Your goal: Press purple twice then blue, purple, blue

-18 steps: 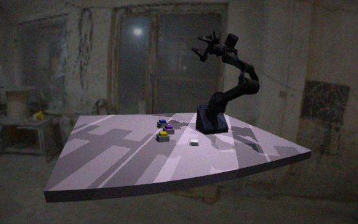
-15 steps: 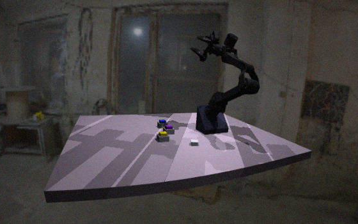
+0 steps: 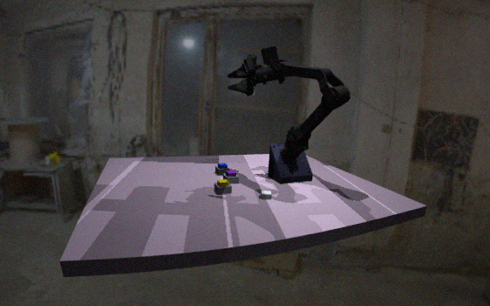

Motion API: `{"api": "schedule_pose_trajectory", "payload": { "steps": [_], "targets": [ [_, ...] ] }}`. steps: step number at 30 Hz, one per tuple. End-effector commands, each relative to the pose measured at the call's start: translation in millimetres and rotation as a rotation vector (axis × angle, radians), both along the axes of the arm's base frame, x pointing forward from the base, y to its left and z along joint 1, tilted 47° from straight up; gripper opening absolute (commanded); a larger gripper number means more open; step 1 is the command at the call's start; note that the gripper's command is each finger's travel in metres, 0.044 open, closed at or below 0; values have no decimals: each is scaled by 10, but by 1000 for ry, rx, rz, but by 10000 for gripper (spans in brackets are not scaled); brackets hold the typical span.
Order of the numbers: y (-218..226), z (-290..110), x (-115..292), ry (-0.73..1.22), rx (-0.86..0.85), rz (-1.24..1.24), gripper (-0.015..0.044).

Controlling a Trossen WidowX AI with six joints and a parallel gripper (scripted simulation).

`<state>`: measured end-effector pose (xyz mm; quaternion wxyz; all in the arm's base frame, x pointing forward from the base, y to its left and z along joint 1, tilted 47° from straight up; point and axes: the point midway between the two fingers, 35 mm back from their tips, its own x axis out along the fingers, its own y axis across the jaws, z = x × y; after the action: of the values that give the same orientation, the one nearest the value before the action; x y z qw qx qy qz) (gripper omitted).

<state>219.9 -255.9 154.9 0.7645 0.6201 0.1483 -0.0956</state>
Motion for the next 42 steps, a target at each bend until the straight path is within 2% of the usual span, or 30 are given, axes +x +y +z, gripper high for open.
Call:
{"api": "schedule_pose_trajectory", "payload": {
  "steps": [1, 7, 14, 23, 29, 37, 42],
  "targets": [
    [473, -486, 351, 195, -59, 290, 400],
    [1172, -917, 469, 369, -131, 728, 400],
    [1938, -1156, 270, 457, -178, 1328, 400],
    [1992, -1163, 243, 458, -178, 1379, 400],
    [2423, -1570, 249, 455, -177, 1379, 242],
    [2442, -1586, 246, 455, -177, 1379, 32],
    [2442, -1586, 246, 455, -177, 1379, 20]
  ]
}}
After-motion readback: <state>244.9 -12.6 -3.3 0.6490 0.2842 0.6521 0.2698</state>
